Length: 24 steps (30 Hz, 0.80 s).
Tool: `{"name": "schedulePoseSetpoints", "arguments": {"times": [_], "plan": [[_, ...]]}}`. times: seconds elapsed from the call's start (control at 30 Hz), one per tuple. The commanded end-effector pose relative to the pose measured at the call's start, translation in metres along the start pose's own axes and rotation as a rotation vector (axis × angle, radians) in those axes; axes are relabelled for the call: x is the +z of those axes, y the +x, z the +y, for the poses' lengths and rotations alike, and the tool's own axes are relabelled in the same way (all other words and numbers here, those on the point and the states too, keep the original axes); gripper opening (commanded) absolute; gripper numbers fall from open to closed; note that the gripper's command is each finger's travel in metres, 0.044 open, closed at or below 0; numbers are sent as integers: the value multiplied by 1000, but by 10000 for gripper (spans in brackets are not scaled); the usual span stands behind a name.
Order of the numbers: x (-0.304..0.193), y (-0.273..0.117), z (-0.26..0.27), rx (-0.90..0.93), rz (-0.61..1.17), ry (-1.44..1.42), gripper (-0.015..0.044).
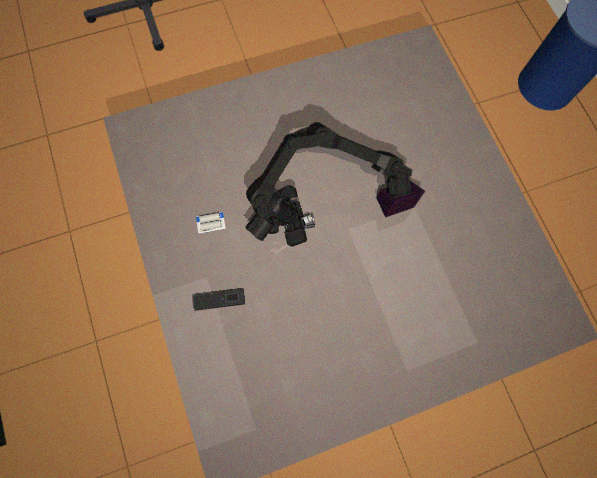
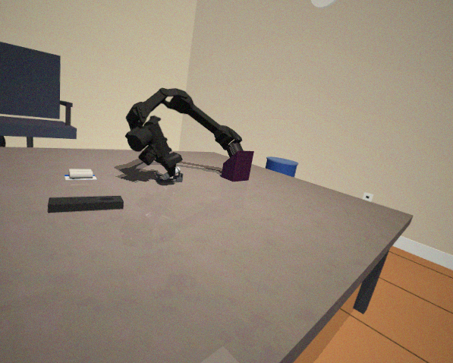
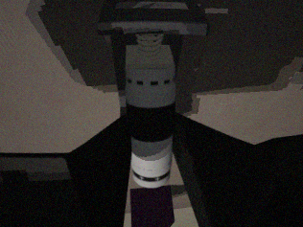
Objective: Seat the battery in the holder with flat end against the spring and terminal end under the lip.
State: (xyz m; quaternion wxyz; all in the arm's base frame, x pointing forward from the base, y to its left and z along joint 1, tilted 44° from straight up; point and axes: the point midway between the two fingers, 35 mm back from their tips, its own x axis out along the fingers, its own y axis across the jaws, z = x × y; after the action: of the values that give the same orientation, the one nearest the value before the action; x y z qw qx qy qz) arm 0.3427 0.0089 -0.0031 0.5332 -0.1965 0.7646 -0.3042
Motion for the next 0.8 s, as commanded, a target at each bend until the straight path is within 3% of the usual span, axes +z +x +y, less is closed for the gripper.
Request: {"name": "schedulePoseSetpoints", "arguments": {"times": [0.0,0.77], "plan": [[3,-2,1,4,0,6,77],[13,-6,1,2,5,5,77]]}}
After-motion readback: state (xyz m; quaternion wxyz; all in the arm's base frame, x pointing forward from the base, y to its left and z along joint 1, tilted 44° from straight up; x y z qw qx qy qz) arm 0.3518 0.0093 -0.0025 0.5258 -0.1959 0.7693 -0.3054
